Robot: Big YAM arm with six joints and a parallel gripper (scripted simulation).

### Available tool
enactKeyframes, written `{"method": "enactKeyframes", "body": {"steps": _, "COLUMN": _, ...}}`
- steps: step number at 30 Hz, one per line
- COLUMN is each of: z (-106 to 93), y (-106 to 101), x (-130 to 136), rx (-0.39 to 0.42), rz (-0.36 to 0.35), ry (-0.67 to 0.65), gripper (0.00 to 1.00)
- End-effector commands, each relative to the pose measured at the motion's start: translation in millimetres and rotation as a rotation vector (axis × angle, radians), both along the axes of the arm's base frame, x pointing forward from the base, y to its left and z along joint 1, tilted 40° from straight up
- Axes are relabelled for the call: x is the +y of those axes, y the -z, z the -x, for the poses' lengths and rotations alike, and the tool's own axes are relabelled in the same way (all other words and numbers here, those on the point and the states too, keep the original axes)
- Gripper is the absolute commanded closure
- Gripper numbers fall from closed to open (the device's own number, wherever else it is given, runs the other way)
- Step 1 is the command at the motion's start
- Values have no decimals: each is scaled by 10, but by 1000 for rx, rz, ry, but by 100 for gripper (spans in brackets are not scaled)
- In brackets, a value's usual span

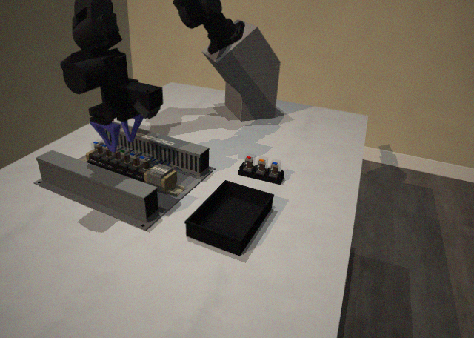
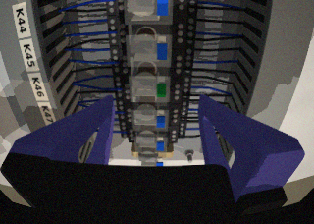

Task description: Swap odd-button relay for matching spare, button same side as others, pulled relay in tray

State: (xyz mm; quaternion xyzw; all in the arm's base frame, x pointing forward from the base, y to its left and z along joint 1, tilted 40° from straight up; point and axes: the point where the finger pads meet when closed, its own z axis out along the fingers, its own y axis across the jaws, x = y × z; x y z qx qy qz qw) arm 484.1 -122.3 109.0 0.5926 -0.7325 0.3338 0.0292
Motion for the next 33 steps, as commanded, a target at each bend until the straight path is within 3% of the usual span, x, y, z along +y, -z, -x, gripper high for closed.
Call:
{"method": "enactKeyframes", "body": {"steps": 1, "z": -71, "y": -71, "x": 57, "rx": -28, "rz": 4, "ry": -24, "gripper": 41}}
{"method": "enactKeyframes", "body": {"steps": 33, "z": -53, "y": -83, "x": 80, "rx": -35, "rz": 1, "ry": -21, "gripper": 41}}
